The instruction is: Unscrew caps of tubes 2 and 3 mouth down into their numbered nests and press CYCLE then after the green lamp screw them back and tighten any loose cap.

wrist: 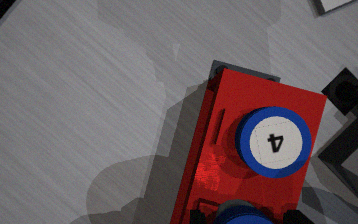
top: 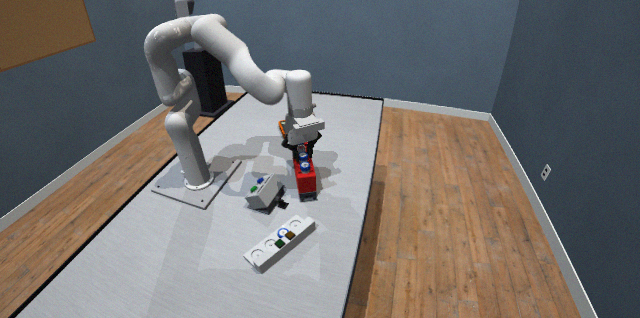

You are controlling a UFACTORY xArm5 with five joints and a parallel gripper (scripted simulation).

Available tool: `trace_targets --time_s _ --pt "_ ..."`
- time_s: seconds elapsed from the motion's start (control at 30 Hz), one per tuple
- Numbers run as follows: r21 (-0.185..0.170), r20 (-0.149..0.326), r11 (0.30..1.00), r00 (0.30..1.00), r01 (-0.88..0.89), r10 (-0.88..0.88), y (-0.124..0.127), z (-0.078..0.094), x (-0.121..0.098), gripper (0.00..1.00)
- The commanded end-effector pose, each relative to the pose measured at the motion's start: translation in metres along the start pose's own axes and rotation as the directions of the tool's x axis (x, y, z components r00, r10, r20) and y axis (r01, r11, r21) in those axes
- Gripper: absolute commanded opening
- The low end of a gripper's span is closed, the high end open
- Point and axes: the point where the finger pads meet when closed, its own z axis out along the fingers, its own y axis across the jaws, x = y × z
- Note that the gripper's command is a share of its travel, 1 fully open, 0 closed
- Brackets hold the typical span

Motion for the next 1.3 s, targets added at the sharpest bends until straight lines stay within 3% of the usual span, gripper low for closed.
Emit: trace_targets --time_s 0.0,0.07,0.63,0.67,1.13,1.27 --pt "0.004 -0.001 0.986 0.986 -0.165 0.165 -0.001 -0.002 0.001 0.46" --pt "0.004 -0.001 0.966 0.966 -0.258 0.258 -0.001 -0.003 0.000 0.46" --pt "0.004 -0.001 0.966 0.966 -0.258 0.258 -0.001 -0.009 0.000 0.46" --pt "0.004 -0.001 0.966 0.966 -0.258 0.258 -0.001 -0.009 0.000 0.00" --pt "0.004 -0.001 0.966 0.966 -0.258 0.258 -0.001 -0.009 0.000 0.00" --pt "0.004 -0.001 0.966 0.966 -0.258 0.258 -0.001 -0.021 0.000 0.00"
